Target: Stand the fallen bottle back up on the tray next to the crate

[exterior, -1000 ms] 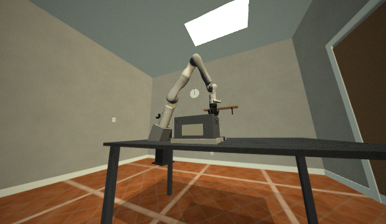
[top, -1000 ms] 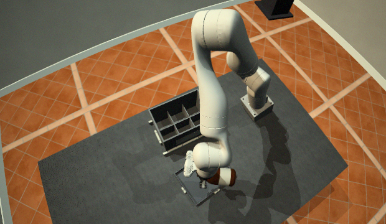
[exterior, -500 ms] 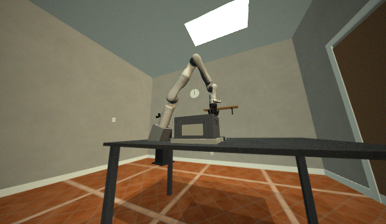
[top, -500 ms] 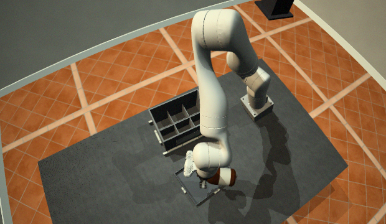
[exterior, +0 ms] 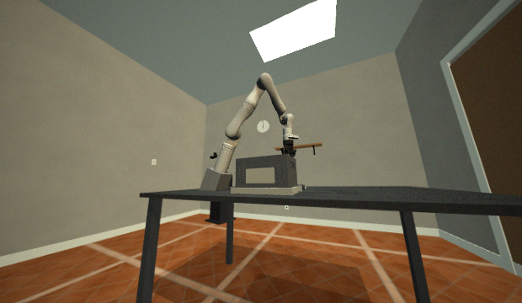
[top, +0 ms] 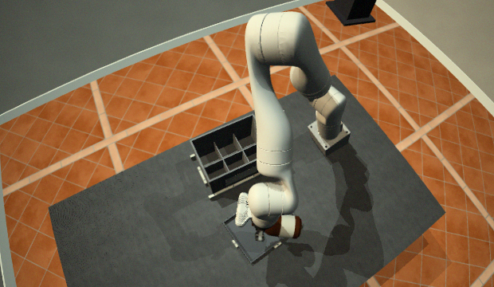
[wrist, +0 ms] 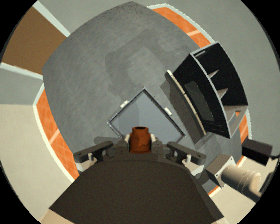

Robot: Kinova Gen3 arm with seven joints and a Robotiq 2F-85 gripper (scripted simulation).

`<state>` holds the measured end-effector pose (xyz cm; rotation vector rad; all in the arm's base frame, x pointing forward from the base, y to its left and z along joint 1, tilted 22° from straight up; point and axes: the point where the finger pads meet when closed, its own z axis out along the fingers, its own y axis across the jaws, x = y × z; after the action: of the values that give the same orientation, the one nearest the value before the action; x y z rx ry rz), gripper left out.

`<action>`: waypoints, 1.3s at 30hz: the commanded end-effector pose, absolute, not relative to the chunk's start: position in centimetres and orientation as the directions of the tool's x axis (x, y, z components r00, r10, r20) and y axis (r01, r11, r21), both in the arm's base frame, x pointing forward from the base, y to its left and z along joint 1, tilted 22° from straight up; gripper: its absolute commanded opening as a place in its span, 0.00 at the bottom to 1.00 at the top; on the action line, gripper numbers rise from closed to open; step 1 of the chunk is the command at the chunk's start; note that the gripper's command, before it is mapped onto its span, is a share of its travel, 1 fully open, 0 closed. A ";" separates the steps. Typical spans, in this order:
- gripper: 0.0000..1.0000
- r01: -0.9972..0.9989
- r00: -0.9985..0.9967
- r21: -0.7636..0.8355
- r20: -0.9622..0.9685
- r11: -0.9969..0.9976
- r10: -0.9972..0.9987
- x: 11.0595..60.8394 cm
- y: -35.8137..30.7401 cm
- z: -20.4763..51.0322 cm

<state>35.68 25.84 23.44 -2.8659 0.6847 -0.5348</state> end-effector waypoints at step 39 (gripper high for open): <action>0.00 -0.405 0.761 -0.225 0.454 -0.886 -0.463 35.6 26.0 23.5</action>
<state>35.62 25.97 23.49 -2.8420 0.7049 -0.7768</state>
